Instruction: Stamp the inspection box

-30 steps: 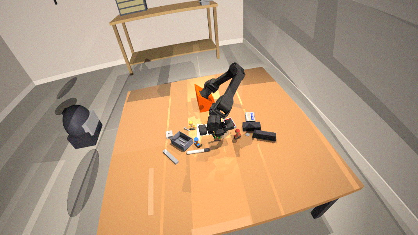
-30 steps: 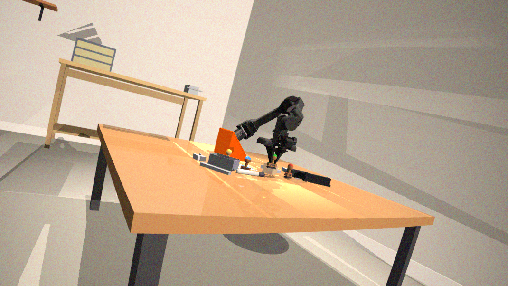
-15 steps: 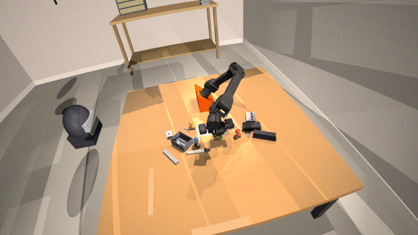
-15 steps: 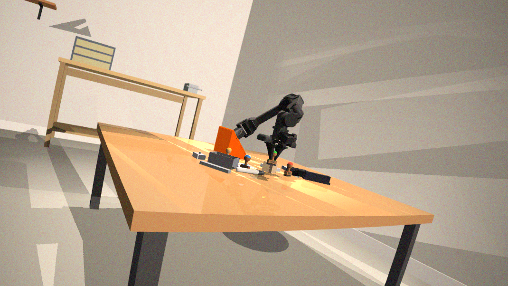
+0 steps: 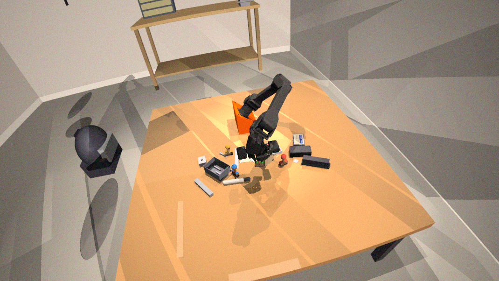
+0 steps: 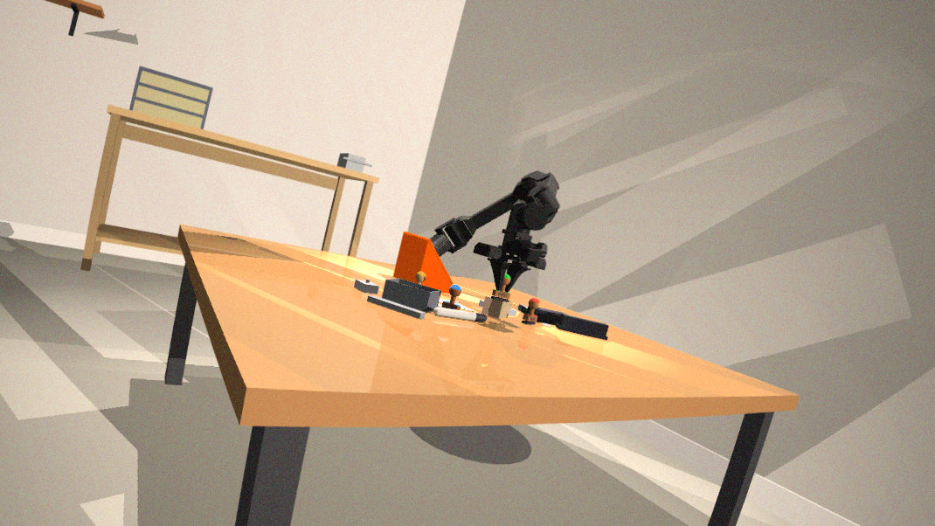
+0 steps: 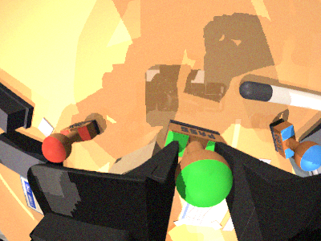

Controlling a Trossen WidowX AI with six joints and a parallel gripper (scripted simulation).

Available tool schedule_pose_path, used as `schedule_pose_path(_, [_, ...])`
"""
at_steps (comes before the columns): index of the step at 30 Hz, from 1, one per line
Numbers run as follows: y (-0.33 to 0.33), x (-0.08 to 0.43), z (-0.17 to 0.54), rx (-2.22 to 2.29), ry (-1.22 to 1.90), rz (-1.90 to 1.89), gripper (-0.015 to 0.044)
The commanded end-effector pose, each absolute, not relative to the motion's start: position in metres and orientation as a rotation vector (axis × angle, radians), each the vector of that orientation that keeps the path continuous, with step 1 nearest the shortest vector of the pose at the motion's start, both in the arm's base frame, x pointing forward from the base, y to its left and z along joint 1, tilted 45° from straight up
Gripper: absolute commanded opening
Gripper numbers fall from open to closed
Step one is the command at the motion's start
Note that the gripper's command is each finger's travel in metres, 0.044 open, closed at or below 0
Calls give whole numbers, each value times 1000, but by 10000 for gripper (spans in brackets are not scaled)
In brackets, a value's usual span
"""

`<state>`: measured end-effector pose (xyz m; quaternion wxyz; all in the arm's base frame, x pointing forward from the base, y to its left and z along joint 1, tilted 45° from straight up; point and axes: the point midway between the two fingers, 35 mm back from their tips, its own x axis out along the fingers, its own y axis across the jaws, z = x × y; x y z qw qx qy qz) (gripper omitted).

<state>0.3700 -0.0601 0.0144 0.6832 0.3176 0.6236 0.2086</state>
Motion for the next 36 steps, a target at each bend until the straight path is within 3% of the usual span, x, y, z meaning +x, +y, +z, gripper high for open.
schedule_pose_path(1, [-63,370,17,702,1397,468,0])
schedule_pose_path(36, [-57,354,44,701,1399,466,0])
